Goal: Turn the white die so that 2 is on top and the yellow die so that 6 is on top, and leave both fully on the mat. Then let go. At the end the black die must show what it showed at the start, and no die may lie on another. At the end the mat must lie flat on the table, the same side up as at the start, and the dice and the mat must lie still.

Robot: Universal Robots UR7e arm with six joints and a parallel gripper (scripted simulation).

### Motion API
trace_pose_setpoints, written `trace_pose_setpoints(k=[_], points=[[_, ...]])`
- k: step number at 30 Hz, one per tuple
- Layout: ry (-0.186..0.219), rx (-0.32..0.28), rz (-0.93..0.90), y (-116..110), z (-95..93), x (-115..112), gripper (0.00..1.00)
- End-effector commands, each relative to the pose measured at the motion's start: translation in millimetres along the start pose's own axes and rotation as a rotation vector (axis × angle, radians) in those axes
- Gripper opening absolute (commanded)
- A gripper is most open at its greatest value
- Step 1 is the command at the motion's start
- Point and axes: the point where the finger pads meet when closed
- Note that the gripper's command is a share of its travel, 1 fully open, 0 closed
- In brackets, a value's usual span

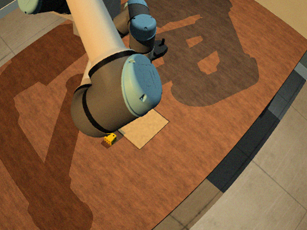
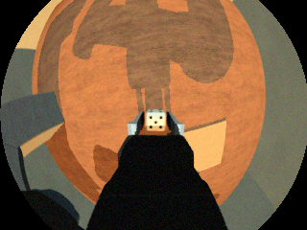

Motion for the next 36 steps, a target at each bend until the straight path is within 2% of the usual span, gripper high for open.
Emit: trace_pose_setpoints(k=[1, 13, 14, 36], points=[[-0.001, 0.000, 0.000, 0.1, 0.3, 0.2, 0.87], [-0.001, 0.000, 0.000, 0.1, 0.3, 0.2, 0.87], [-0.001, 0.000, 0.000, 0.1, 0.3, 0.2, 0.57], [-0.001, 0.000, 0.000, 0.1, 0.3, 0.2, 0.57]])
Point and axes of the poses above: the point where the finger pads meet when closed, its own z axis back along the fingers, its own x axis across the jaws, y = z × x, and after that the axes turned 4 degrees about -z, right-handed
